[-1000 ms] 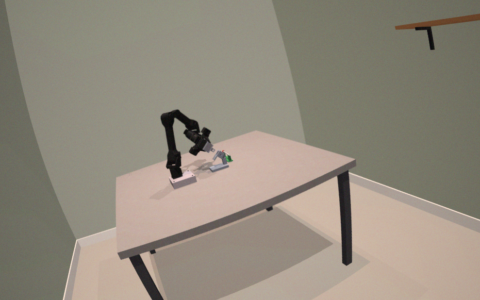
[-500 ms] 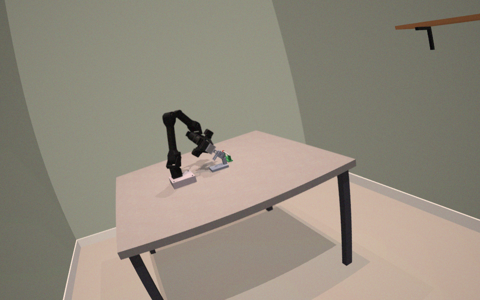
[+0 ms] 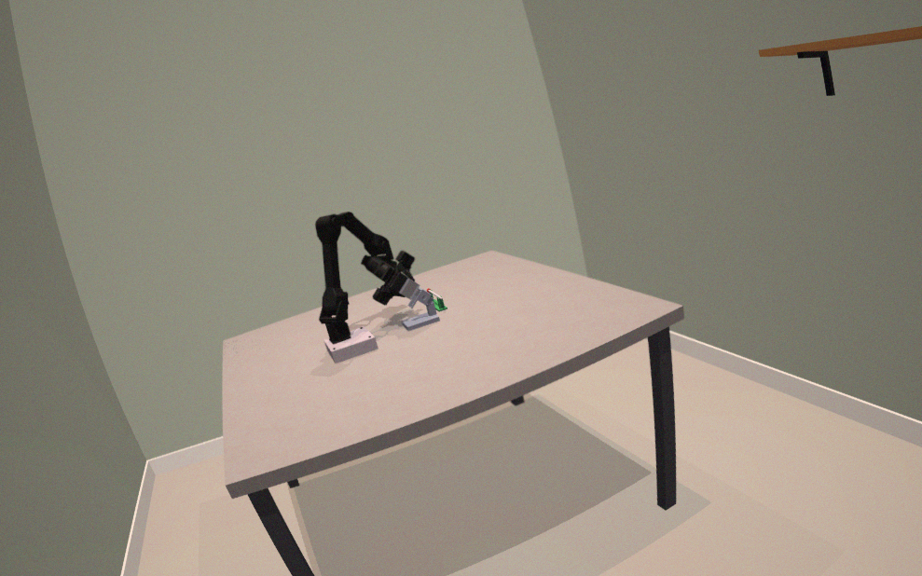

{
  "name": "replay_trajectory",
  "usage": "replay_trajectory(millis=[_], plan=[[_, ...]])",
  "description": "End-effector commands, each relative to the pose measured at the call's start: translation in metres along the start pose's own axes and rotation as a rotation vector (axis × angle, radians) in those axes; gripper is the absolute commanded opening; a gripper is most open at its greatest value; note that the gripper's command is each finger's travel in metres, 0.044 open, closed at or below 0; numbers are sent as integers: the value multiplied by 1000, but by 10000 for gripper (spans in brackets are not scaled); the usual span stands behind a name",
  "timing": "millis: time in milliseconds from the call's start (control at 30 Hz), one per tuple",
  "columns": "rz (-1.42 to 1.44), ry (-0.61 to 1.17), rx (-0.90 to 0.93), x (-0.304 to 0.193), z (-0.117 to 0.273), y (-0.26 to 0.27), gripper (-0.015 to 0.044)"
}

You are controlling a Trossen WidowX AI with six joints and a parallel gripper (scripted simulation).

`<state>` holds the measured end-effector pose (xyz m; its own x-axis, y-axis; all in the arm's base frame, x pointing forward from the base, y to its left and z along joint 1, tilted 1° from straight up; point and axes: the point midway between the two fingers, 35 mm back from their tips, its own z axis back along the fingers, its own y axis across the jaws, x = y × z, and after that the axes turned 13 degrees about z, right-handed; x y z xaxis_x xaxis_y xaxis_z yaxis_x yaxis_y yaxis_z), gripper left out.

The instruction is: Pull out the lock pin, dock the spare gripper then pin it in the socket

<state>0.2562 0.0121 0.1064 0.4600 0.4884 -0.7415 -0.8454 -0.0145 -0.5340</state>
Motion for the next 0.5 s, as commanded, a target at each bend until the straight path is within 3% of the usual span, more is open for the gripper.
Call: replay_trajectory(millis=[0,467], plan=[[1,4,-13,3,-3,-3,0],[5,2,-1,12,-8,-3,0]])
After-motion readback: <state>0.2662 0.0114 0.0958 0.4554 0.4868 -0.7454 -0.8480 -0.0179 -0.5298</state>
